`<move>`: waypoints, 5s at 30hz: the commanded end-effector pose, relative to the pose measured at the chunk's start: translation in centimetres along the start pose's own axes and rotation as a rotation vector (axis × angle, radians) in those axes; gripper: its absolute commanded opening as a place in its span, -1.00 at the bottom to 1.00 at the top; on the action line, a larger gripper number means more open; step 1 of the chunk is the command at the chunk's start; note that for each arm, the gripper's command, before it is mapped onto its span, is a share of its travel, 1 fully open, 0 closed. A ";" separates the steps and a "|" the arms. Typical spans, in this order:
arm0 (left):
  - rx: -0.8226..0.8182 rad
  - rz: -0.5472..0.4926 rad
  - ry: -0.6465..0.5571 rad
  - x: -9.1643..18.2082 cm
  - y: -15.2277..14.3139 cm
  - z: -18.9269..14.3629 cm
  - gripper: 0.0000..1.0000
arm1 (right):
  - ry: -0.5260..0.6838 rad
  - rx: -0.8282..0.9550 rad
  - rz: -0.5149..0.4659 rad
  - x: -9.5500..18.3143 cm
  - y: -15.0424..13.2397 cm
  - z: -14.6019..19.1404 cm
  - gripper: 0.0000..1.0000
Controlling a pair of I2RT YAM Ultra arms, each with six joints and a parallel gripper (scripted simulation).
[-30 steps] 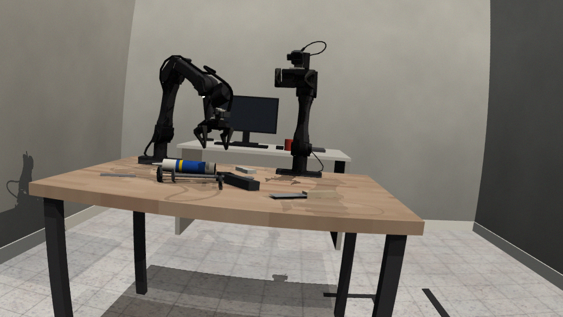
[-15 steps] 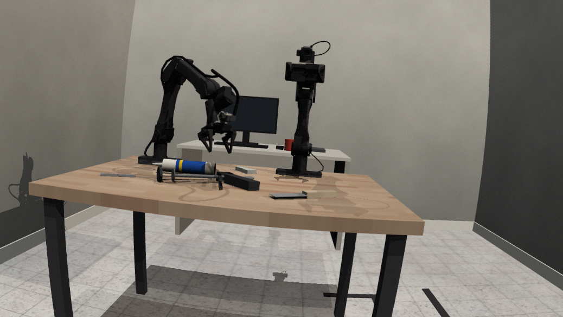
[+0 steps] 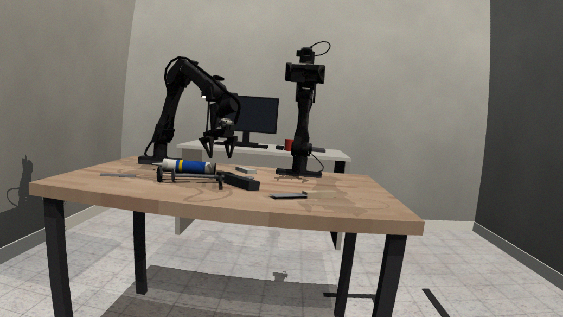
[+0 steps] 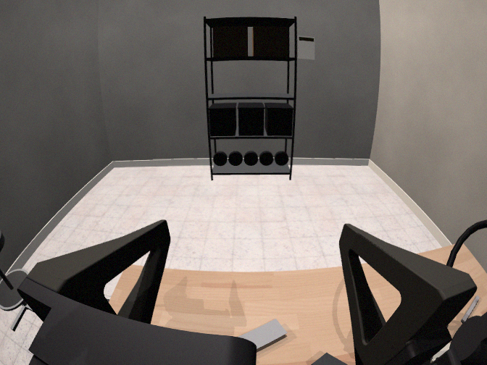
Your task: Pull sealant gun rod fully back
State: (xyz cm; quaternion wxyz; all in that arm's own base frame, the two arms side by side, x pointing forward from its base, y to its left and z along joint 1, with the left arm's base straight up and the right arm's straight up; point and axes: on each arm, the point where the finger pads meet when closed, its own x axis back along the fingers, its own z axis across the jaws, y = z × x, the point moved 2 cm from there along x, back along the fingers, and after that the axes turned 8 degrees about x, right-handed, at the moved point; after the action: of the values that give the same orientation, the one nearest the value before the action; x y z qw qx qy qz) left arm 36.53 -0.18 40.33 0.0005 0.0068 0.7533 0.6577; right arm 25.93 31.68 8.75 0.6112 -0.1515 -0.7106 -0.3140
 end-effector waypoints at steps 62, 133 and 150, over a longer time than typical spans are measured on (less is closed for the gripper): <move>0.265 0.341 -0.146 0.2 -7.8 -2.7 0.23 | -0.007 -0.213 0.267 -6.0 0.6 1.4 0.02; 1.739 1.443 1.063 8.2 -39.7 -11.1 0.19 | -0.007 -0.213 0.267 -6.0 0.6 1.4 0.02; 1.749 1.445 1.036 7.6 -39.1 -11.7 -0.21 | -0.007 -0.213 0.267 -6.0 0.6 1.4 0.02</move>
State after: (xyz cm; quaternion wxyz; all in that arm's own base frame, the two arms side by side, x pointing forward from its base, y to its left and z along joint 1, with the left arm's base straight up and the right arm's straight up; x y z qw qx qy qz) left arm 27.84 -16.44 2.09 -0.6764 0.1444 0.6625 -0.2876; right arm 26.25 33.54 2.53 0.6289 -0.3191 -0.6471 -0.2898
